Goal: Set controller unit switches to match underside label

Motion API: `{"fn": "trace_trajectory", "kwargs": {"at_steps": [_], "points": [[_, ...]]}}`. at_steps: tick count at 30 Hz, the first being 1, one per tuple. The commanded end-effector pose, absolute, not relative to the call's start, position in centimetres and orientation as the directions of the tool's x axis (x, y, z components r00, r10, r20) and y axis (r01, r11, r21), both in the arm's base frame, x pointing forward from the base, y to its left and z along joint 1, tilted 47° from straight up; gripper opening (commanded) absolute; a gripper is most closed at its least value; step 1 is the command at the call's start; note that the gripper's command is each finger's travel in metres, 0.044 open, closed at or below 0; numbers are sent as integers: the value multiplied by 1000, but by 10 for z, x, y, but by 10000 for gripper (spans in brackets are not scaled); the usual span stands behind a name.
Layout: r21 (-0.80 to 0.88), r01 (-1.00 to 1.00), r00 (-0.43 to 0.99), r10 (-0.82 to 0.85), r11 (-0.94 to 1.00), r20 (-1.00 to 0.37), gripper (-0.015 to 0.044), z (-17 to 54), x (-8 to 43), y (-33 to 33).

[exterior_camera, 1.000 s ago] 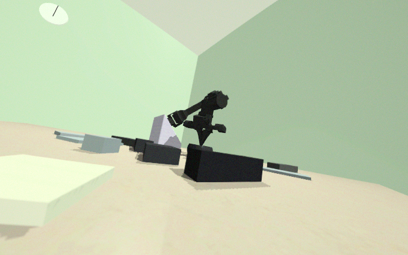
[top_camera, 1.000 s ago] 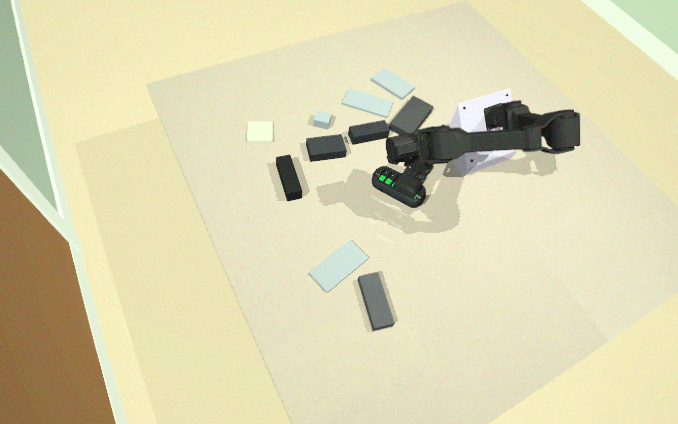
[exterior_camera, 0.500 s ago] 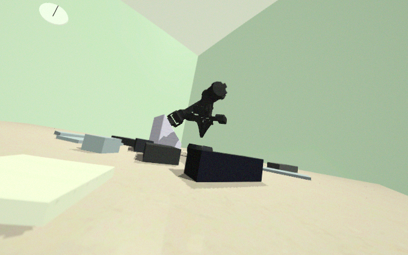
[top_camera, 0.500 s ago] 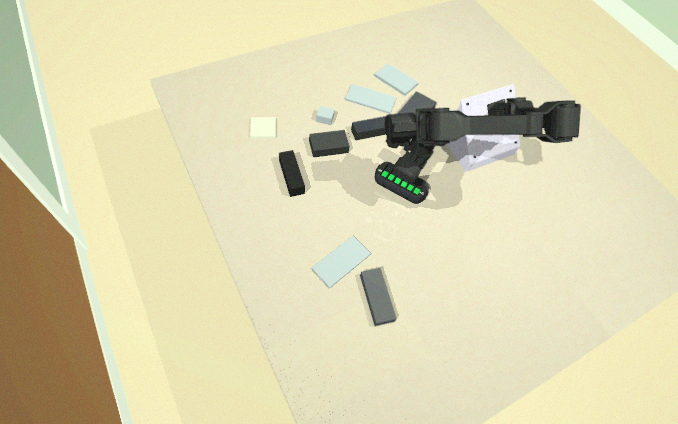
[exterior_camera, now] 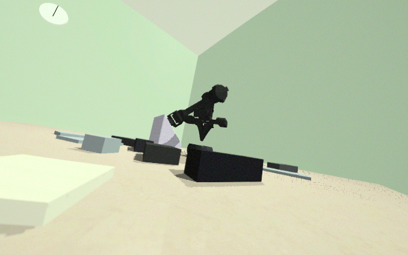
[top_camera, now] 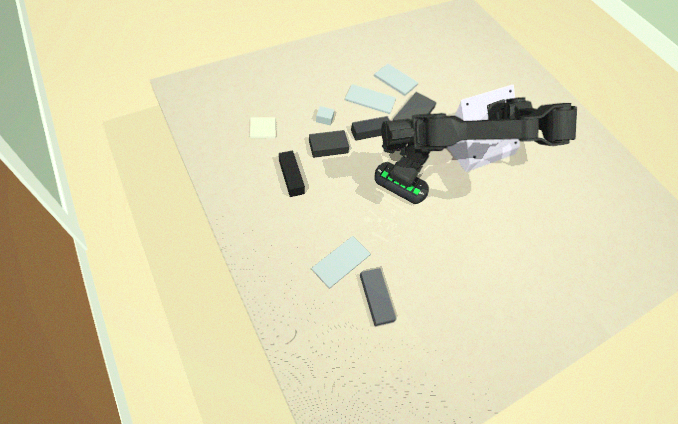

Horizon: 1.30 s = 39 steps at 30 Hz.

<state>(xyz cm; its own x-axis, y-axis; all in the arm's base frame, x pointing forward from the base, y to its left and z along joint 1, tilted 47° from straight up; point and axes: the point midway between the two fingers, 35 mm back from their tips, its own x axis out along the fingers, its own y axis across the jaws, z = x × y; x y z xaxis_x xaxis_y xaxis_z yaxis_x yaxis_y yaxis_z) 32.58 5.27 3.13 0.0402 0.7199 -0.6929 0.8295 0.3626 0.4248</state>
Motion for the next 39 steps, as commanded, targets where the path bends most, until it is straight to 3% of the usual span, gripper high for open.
{"fn": "trace_trajectory", "kwargs": {"at_steps": [1, 32, 39], "points": [[416, 837, 35, 723, 357, -690, 0, 25, 323, 58], [416, 837, 35, 724, 356, -689, 0, 12, 324, 73], [416, 837, 35, 723, 357, -690, 0, 43, 322, 40]]}}
